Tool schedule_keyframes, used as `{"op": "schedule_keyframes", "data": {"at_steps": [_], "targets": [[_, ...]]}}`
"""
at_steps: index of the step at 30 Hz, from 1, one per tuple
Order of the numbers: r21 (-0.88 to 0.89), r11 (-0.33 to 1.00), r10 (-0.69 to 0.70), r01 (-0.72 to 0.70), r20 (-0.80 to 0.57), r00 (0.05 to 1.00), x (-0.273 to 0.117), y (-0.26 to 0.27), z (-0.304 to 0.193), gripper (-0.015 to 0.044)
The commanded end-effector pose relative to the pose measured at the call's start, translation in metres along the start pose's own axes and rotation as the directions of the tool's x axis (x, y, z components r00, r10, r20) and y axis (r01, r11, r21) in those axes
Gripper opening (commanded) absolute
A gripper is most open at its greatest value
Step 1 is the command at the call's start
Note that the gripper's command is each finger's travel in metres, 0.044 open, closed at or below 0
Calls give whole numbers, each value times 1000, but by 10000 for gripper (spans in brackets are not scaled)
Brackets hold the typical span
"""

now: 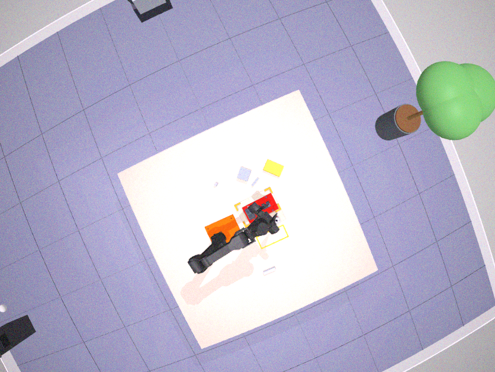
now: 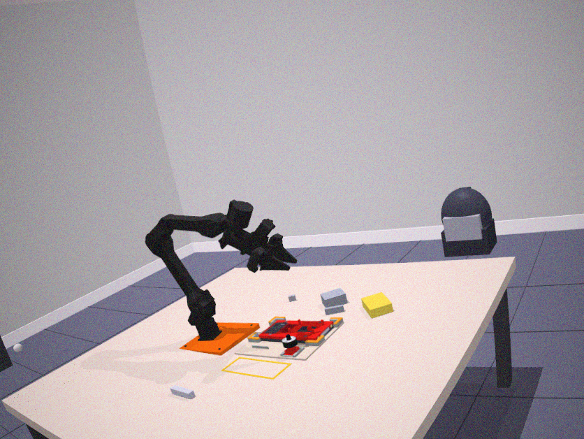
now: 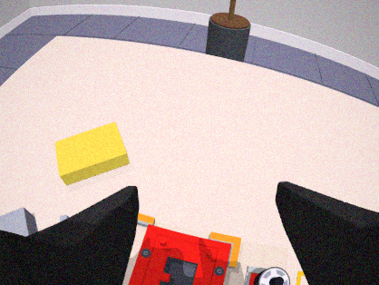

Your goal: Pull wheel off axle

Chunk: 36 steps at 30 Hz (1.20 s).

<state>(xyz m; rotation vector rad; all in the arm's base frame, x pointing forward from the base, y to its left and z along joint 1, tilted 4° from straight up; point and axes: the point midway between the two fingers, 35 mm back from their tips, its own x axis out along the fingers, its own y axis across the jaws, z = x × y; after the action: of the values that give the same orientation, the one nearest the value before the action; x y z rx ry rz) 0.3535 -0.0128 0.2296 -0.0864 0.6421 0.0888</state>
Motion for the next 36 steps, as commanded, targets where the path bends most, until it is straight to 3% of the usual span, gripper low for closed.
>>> {"op": "schedule_keyframes", "data": {"at_steps": [1, 8, 17, 36], "targets": [[716, 564, -37, 411, -475, 879, 43, -49, -37, 300], [741, 203, -15, 640, -651, 759, 54, -67, -58, 300], [562, -277, 28, 779, -806, 592, 61, -85, -82, 300], [545, -307, 31, 780, -814, 580, 61, -86, -84, 300]]}}
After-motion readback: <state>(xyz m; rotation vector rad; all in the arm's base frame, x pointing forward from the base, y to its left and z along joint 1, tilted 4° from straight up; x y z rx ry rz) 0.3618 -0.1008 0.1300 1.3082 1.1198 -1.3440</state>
